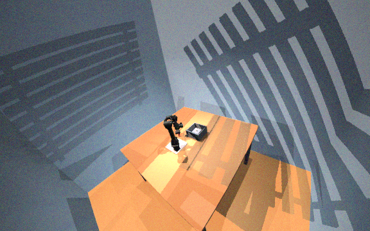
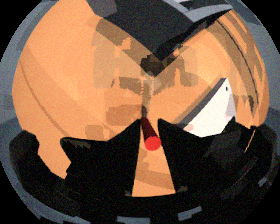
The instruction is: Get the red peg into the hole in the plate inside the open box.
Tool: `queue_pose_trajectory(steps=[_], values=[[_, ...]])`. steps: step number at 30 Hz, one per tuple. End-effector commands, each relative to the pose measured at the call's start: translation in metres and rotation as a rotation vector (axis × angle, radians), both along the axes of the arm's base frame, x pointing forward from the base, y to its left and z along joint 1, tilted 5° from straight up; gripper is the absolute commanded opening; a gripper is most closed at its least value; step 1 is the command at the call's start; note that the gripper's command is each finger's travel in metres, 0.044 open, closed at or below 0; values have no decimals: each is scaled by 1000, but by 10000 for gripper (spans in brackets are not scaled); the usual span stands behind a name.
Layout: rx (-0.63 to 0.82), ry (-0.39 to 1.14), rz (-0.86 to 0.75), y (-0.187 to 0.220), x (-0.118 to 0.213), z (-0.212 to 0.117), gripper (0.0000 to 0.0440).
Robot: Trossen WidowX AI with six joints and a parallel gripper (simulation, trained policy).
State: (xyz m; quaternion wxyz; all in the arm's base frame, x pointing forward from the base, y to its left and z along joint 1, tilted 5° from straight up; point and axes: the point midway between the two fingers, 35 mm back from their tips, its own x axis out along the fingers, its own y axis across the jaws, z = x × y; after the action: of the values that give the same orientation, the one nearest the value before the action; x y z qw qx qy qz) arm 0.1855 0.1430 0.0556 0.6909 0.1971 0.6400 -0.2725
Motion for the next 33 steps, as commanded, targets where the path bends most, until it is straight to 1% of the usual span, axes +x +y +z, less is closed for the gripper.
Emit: queue_pose_trajectory(steps=[1,4,13,20,33], values=[[-19,-6,9,-4,5,14,0],[-42,9,12,-9,6,24,0],[-38,-62,-18,-18,20,65,0],[-36,-114,-73,-31,33,93,0],[-56,-186,-203,-73,73,111,0]])
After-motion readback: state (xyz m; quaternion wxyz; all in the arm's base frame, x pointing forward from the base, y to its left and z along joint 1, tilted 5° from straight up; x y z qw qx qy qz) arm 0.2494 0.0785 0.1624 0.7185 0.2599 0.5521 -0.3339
